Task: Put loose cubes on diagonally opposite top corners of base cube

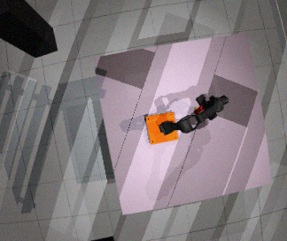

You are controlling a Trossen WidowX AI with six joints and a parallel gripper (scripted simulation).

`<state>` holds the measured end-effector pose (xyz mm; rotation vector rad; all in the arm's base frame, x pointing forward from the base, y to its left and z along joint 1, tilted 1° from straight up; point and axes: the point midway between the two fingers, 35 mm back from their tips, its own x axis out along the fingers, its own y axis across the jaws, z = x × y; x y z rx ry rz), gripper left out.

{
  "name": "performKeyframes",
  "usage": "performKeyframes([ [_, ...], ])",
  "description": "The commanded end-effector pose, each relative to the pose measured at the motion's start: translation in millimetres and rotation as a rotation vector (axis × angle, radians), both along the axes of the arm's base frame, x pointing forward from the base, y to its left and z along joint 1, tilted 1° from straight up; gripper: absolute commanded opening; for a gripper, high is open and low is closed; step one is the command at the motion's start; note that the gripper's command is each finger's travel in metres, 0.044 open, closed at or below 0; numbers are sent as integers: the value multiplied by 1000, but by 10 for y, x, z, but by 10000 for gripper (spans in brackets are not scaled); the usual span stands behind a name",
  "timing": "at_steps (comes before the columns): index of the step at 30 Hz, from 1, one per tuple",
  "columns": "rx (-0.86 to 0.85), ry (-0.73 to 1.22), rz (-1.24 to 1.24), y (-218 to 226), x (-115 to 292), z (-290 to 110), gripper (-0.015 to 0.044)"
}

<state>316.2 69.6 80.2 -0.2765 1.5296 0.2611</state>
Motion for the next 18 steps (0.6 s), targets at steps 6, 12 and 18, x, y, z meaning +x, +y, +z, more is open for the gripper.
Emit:
performKeyframes([
  [6,3,-12,-1,8,25,138,205],
  [12,3,-12,-1,9,22,207,205],
  [18,3,-12,-1,9,19,276,205],
])
